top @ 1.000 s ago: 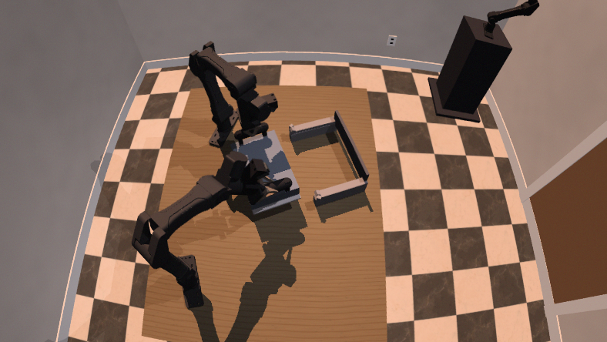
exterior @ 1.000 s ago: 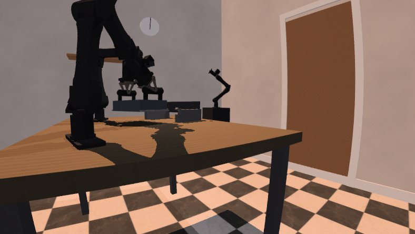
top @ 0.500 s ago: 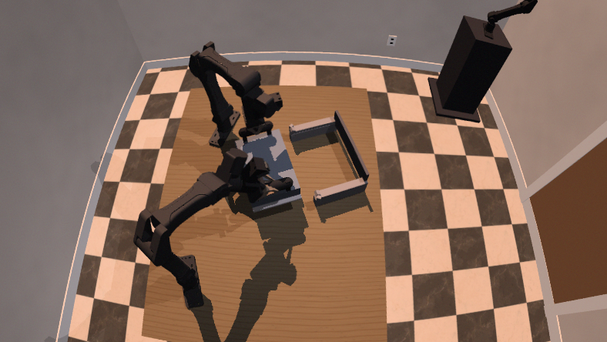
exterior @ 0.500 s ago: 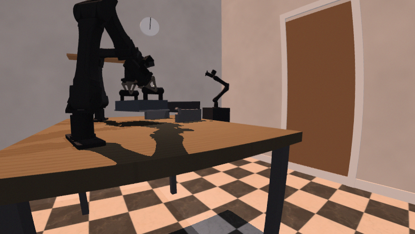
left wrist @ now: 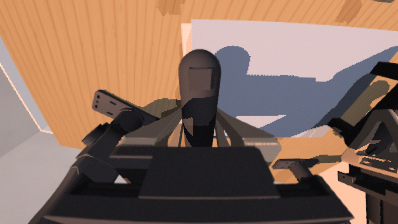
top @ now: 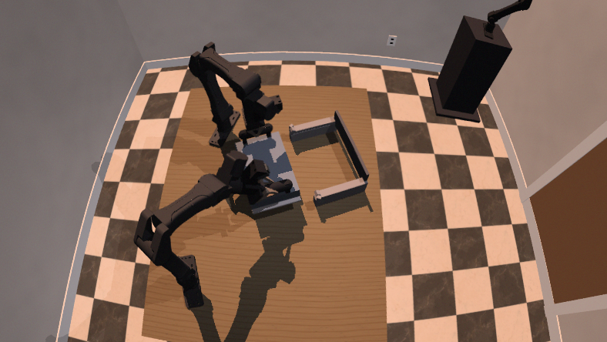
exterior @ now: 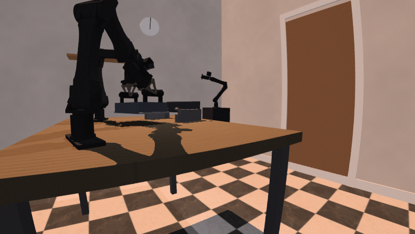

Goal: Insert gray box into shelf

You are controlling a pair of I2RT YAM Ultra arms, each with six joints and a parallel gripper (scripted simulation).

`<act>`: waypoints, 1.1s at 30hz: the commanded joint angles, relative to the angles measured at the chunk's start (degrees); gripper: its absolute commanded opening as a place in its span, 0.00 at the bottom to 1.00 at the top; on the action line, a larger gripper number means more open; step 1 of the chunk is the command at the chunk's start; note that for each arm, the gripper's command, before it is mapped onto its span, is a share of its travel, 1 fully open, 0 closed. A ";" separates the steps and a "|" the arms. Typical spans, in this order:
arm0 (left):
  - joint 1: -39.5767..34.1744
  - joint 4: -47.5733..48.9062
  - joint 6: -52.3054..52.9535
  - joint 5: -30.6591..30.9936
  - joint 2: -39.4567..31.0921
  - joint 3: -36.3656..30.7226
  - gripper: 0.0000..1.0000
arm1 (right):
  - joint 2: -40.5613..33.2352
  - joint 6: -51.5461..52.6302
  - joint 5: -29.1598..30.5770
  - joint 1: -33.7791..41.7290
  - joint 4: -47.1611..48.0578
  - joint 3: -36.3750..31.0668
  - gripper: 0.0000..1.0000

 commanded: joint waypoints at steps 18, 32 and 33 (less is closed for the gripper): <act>1.02 2.60 -1.19 -2.91 -3.97 4.15 0.16 | -2.99 -0.95 0.82 -0.38 2.95 2.70 0.16; 0.90 1.72 -1.23 -1.89 -3.31 3.92 0.16 | -2.98 -0.86 0.45 -0.64 2.86 2.49 0.16; 0.88 1.69 -1.21 -2.70 -3.33 4.32 0.16 | -2.95 -0.90 0.44 -0.75 2.90 2.52 0.16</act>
